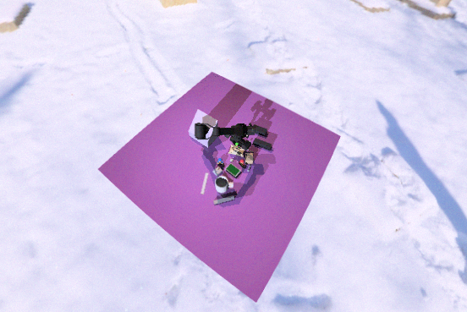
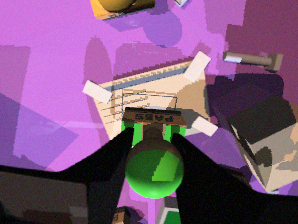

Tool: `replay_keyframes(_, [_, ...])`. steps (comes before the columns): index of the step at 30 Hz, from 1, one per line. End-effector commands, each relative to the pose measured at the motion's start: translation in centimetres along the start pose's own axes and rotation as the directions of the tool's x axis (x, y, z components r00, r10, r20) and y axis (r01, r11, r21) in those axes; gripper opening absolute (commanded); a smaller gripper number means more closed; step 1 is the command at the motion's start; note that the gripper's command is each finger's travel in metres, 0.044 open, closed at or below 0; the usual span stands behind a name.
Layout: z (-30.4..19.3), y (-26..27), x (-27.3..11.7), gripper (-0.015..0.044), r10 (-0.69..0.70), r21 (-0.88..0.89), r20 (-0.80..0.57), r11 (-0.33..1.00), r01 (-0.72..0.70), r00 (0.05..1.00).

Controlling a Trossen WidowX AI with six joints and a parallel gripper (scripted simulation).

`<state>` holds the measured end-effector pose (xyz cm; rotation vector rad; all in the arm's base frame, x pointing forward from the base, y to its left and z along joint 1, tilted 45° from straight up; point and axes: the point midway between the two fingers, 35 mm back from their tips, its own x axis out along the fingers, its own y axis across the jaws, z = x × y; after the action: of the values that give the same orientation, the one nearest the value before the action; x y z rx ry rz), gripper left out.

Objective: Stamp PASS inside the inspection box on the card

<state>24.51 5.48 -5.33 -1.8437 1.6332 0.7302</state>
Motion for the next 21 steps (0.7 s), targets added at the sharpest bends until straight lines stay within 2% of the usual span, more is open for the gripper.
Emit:
replay_keyframes(1, [-0.1, 0.0, 0.3, 0.0, -0.001, -0.003, -0.003, 1.0, 0.001, 1.0])
replay_keyframes(21, [-0.1, 0.1, 1.6, 0.0, 0.001, -0.003, -0.004, 1.0, -0.001, 1.0])
